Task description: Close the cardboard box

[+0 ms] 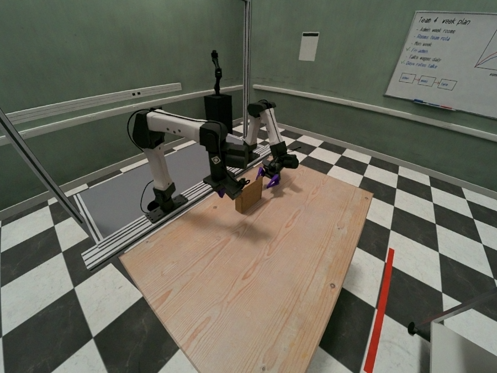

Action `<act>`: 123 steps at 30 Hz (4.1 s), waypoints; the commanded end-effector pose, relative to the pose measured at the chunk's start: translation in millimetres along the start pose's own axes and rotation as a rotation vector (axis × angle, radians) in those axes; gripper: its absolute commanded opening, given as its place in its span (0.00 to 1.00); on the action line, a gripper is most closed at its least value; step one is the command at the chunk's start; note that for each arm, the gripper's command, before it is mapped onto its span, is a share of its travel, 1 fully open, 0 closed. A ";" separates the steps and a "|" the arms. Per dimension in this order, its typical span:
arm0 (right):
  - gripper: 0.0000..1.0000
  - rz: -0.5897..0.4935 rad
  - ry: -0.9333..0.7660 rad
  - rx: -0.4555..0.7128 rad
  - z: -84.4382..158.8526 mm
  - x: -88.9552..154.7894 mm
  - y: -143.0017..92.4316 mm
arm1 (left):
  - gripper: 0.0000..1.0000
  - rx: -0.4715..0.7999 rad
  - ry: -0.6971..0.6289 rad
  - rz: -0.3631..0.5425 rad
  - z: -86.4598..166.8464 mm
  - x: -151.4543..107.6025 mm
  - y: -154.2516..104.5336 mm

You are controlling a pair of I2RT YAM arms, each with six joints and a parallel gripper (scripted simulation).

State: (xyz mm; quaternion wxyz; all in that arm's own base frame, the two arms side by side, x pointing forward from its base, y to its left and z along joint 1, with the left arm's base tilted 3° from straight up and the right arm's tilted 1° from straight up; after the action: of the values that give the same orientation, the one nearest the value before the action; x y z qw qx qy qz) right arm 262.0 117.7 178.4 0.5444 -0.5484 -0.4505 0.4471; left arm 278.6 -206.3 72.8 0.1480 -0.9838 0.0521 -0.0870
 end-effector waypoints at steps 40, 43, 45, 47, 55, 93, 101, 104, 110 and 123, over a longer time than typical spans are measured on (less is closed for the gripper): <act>0.01 -0.005 0.006 -0.011 -0.1 0.5 -4.7 | 0.80 0.015 -0.022 -0.011 8.8 -1.7 26.4; 0.01 -0.005 0.006 -0.011 -0.1 0.5 -4.7 | 0.80 0.016 -0.025 -0.016 9.8 -1.0 25.5; 0.01 -0.005 0.006 -0.011 -0.1 0.5 -4.7 | 0.80 0.015 -0.022 -0.008 8.8 -2.4 29.3; 0.01 -0.005 0.006 -0.011 -0.1 0.5 -4.7 | 0.80 0.015 -0.022 -0.010 8.8 -2.2 30.1; 0.01 -0.005 0.006 -0.011 -0.1 0.5 -4.7 | 0.80 0.016 -0.022 -0.011 9.0 -1.8 34.9; 0.01 -0.005 0.006 -0.011 -0.1 0.5 -4.7 | 0.71 0.017 -0.025 -0.017 10.5 -0.4 45.2; 0.01 -0.005 0.006 -0.011 -0.1 0.5 -4.7 | 0.66 0.017 -0.026 -0.017 10.6 -0.5 45.3; 0.01 -0.005 0.006 -0.011 -0.1 0.5 -4.7 | 0.64 0.017 -0.026 -0.017 10.6 -0.6 45.3; 0.01 -0.005 0.006 -0.011 -0.1 0.5 -4.7 | 0.61 0.017 -0.026 -0.017 10.6 -0.6 45.3; 0.01 -0.005 0.006 -0.011 -0.1 0.5 -4.7 | 0.52 0.017 -0.026 -0.017 10.6 -0.6 45.3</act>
State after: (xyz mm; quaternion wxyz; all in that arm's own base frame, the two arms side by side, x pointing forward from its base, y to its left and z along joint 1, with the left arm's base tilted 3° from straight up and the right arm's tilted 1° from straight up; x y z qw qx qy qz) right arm 262.0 117.7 178.4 0.5444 -0.5484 -0.4505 0.4471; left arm 277.5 -249.2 59.5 0.1487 -0.9837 0.0470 -0.0895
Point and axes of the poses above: on each arm, the point where the finger pads meet when closed, its own y axis out along the fingers, its own x axis across the jaws, z = x × y, the point moved 2 cm from there along -y, back along the fingers, and after that the axes turned 11 degrees about y, right-handed, at the moved point
